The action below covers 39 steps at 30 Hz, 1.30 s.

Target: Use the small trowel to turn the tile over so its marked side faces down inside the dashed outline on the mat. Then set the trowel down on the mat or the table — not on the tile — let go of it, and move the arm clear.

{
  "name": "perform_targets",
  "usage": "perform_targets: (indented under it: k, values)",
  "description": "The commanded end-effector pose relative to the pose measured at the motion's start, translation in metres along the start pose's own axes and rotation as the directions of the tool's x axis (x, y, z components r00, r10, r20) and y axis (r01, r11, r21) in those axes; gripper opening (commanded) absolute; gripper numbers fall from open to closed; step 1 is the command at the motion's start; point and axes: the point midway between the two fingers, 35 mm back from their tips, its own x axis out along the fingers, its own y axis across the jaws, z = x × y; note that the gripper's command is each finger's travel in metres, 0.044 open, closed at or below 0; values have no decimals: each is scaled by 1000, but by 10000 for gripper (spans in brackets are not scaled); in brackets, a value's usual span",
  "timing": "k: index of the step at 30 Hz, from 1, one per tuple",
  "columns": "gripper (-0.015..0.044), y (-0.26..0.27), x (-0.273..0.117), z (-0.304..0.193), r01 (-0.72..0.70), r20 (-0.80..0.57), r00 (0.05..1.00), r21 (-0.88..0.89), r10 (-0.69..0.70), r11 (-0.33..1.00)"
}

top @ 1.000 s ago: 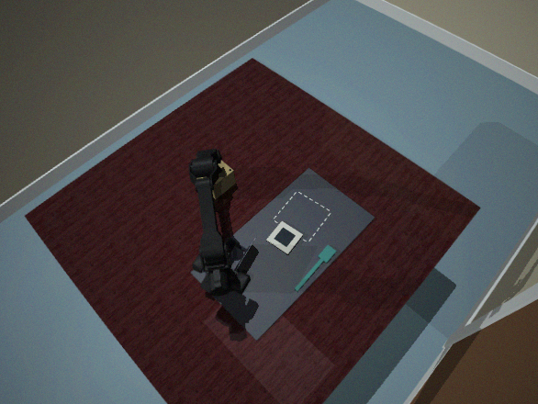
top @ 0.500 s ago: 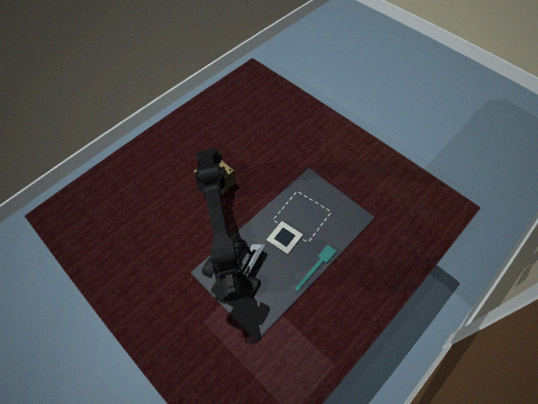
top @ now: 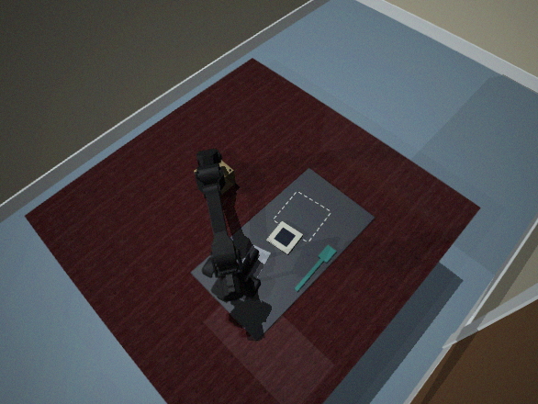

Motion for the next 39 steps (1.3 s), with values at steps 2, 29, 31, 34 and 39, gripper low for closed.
perform_targets:
  k: [2,29,31,34,39]
  values:
    - [0,0,0,0,0,0,1000,0,0,1000]
    - [100,-85,-16,-3,10,-9,1000,6,-10,1000]
    - [100,-85,-16,-3,10,-9,1000,6,-10,1000]
    - [100,-84,-17,-2,11,-6,1000,12,-11,1000]
    - [100,-84,-17,-2,11,-5,1000,12,-11,1000]
